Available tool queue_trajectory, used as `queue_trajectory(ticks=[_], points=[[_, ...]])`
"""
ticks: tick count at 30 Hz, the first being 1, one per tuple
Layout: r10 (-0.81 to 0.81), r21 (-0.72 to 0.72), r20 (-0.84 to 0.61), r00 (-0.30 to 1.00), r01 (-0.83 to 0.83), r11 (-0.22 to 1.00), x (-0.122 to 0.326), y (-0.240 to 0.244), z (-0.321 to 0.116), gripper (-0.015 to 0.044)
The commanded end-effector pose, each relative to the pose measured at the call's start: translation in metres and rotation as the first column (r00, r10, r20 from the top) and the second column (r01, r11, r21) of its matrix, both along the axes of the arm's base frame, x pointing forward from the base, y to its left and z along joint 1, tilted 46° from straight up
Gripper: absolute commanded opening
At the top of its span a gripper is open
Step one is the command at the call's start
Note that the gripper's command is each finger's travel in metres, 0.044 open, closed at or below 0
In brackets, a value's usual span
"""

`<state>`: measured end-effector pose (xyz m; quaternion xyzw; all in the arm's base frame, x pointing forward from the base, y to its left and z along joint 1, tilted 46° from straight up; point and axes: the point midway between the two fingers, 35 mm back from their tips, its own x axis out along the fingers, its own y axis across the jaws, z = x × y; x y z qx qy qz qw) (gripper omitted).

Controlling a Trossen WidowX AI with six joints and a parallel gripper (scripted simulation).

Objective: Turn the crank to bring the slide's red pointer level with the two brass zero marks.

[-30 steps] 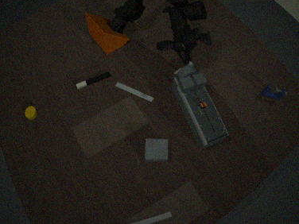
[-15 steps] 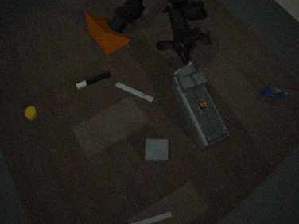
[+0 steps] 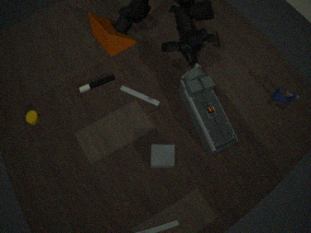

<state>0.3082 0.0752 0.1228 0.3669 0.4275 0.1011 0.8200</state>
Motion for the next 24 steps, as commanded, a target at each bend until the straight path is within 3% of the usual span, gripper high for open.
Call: queue_trajectory(ticks=[1, 24], points=[[-0.008, -0.001, -0.004, 1.000, 0.008, 1.000, 0.000, -0.006, -0.001, 0.0000], [-0.008, -0.002, -0.004, 1.000, 0.008, 1.000, -0.002, -0.018, -0.008, 0.0000]])
